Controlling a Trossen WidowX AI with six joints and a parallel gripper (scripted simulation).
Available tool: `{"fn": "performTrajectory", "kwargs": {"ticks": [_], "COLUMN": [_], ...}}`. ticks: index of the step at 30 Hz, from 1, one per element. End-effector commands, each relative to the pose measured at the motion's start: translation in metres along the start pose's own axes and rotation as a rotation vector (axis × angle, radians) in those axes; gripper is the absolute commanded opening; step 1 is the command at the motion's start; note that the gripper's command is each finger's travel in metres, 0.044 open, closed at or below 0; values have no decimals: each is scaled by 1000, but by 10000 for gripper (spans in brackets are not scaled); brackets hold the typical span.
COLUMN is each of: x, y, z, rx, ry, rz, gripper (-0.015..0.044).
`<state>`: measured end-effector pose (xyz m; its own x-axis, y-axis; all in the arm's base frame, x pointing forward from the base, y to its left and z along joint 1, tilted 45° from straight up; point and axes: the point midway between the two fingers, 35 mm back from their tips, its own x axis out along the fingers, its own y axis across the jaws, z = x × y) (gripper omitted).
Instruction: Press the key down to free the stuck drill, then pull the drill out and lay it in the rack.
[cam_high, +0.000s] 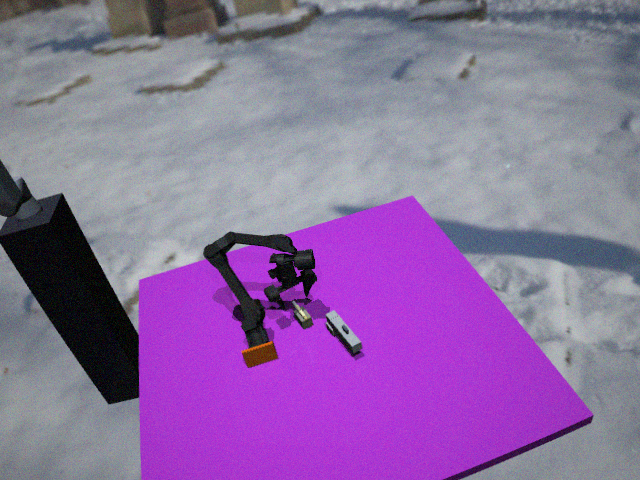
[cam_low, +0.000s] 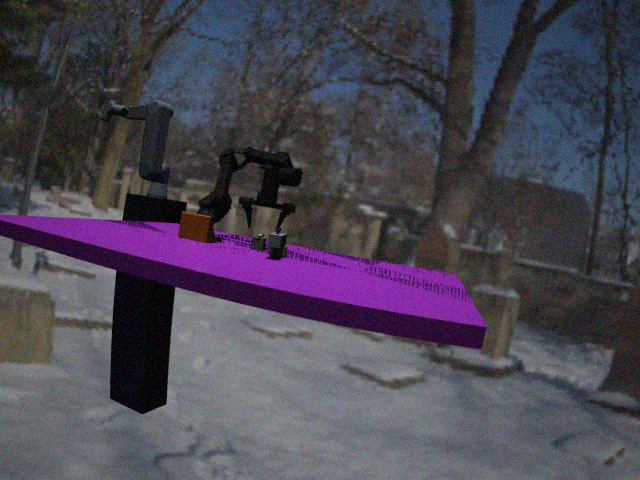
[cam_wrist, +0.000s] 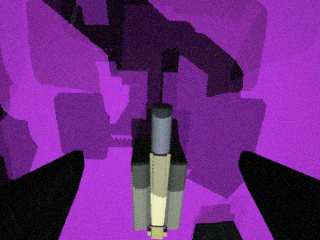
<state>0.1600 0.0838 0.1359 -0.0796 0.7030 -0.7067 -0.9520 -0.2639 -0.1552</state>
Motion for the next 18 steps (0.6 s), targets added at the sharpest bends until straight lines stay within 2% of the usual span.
{"fn": "performTrajectory", "kwargs": {"ticks": [1, 5, 8, 13, 18], "x": [-15, -29, -22, -36, -67], "y": [-2, -3, -5, -28, -43], "z": [0, -1, -11, -90, -171], "rx": [-4, -3, -13, -87, -102], "ry": [3, 3, 36, 308, 605], "rz": [0, 0, -9, -65, -110], "gripper": [440, 440, 440, 440, 440]}}
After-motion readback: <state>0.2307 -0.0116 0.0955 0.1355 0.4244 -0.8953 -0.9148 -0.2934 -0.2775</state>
